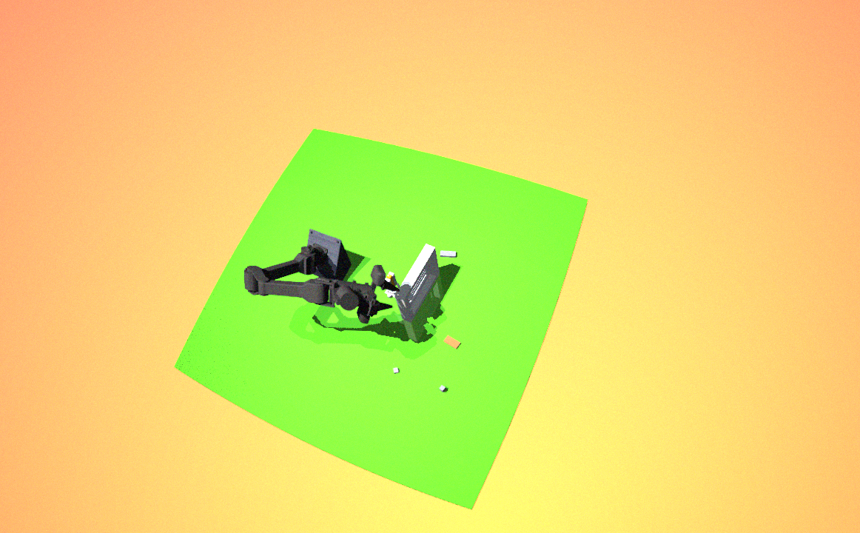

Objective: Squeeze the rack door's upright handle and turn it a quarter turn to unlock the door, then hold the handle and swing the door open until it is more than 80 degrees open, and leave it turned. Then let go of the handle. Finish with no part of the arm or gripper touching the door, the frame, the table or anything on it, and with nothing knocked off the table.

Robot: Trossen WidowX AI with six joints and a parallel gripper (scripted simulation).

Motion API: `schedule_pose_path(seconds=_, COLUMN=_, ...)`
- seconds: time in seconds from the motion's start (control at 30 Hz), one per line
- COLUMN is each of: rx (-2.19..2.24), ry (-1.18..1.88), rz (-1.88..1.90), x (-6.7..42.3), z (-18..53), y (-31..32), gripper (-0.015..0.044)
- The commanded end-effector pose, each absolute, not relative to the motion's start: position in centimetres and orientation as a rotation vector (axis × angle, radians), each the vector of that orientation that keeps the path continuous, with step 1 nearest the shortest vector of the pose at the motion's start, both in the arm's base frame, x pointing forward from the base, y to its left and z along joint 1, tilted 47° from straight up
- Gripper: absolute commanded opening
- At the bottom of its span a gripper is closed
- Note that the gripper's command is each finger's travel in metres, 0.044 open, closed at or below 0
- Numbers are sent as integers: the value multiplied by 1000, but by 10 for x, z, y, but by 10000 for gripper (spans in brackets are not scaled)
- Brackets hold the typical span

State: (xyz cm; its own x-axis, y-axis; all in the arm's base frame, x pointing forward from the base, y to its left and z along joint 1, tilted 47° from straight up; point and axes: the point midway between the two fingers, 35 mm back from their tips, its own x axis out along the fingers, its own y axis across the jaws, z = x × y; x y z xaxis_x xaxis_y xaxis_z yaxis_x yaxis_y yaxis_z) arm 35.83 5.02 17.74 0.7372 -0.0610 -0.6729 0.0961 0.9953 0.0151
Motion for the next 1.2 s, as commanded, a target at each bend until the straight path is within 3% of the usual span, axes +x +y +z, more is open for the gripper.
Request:
schedule_pose_path(seconds=0.0, rx=37, ry=831, rz=-123, x=358, z=164, y=58, gripper=296)
schedule_pose_path(seconds=1.17, rx=-500, ry=1391, rz=-551, x=307, z=90, y=95, gripper=296)
